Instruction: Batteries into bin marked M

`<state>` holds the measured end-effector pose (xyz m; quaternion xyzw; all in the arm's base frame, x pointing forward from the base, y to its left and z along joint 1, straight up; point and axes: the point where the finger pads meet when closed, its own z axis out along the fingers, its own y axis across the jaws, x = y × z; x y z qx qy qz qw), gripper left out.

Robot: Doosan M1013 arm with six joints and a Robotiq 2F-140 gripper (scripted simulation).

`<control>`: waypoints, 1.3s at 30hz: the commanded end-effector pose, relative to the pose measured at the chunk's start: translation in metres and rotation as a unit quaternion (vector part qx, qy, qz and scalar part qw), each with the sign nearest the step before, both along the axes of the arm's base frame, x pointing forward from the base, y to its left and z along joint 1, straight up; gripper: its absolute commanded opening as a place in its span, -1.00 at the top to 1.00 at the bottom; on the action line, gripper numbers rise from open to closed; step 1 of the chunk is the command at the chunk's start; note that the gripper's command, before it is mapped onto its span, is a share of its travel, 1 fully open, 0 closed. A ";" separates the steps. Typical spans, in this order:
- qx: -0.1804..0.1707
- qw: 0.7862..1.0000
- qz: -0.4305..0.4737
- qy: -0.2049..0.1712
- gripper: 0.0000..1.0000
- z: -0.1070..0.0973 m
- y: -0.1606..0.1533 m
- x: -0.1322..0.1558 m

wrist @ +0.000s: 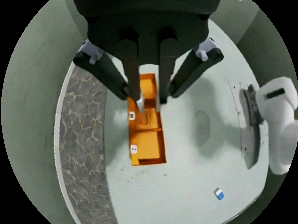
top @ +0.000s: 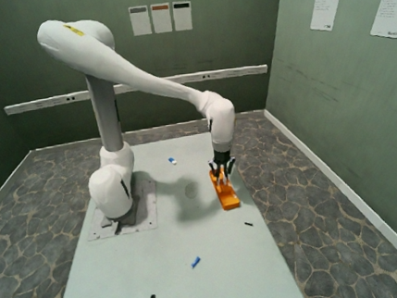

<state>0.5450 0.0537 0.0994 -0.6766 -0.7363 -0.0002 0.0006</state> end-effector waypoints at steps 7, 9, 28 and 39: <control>0.000 0.981 -0.192 0.000 0.49 0.002 -0.072 -0.035; 0.001 0.973 -0.229 0.000 0.49 0.003 -0.087 -0.043; -0.001 0.901 -0.434 -0.001 0.49 0.005 -0.199 -0.098; -0.001 0.901 -0.434 -0.001 0.49 0.007 -0.282 -0.139</control>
